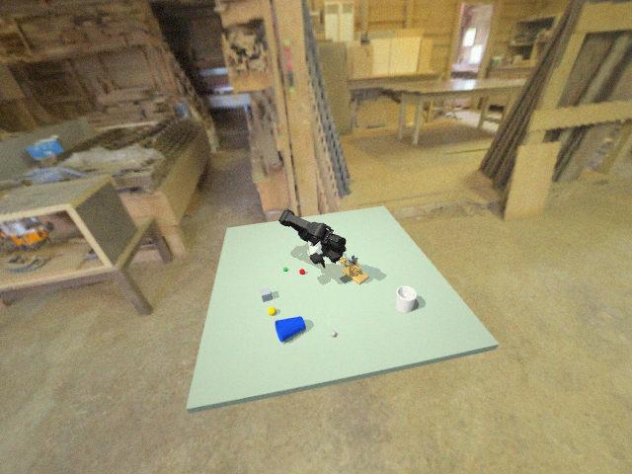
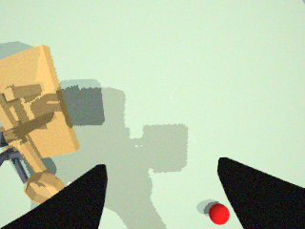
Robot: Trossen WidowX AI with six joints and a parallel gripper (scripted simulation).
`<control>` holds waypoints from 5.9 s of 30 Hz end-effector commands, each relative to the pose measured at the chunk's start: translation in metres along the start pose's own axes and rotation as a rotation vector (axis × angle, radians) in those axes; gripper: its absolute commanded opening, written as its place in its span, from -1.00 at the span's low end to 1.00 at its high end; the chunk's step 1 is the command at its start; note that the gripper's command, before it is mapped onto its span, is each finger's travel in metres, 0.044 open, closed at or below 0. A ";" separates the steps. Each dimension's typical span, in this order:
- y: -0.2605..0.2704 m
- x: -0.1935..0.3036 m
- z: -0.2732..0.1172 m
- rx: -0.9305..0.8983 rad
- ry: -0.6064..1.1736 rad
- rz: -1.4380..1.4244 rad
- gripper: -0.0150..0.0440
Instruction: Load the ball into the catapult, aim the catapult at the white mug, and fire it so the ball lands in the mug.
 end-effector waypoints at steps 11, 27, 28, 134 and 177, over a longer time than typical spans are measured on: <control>-0.081 0.168 0.063 0.048 0.042 0.309 0.53; -0.078 0.173 0.083 0.053 0.045 0.325 0.53; -0.078 0.173 0.085 0.052 0.045 0.325 0.53; 0.046 0.061 0.011 -0.005 0.238 -0.010 -0.49; 0.151 0.039 0.074 0.020 0.396 -0.187 -0.49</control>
Point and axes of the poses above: the point midway between the two fingers, 35 mm back from their tips, its own z axis out along the fingers, its own y axis across the jaws, x = y × z, the point moved 6 cm from there along -z, back along the fingers, and after that the axes turned 7 degrees about -z, right-handed, at the moved point
